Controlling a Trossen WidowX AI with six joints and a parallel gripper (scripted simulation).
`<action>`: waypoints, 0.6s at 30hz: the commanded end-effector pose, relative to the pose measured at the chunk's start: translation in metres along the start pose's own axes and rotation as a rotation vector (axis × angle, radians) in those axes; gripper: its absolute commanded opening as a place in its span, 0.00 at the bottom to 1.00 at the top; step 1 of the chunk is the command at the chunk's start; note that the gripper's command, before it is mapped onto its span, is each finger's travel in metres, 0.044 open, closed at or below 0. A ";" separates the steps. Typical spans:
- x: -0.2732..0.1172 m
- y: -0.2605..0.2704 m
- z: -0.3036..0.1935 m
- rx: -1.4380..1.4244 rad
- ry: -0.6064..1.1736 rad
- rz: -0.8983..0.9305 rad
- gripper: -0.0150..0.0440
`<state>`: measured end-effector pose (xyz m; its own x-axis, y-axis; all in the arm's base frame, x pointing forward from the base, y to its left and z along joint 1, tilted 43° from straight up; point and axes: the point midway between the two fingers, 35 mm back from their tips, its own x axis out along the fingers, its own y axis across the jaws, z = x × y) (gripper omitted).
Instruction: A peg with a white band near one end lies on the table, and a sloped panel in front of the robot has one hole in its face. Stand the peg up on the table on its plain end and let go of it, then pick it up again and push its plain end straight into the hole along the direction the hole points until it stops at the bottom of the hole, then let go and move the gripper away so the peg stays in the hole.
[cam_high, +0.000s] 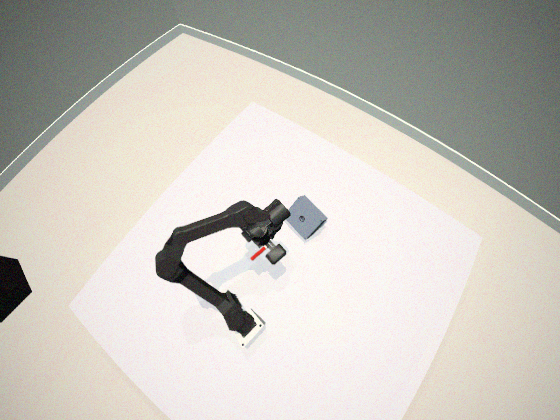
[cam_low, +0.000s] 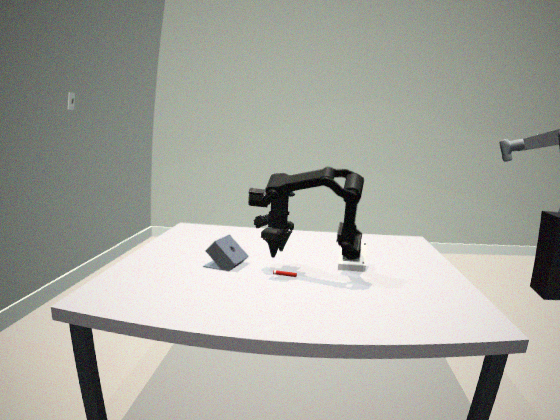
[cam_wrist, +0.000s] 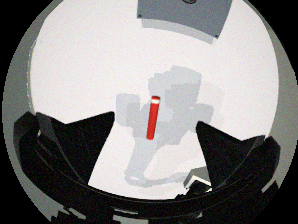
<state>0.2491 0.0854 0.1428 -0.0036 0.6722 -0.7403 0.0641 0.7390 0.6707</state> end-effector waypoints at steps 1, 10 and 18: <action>0.007 0.000 -0.001 0.006 0.007 0.003 1.00; 0.022 0.000 0.000 0.006 0.006 0.002 1.00; 0.035 0.000 0.000 0.006 0.006 0.002 1.00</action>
<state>0.2504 0.1049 0.1212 -0.0034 0.6717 -0.7408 0.0639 0.7395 0.6702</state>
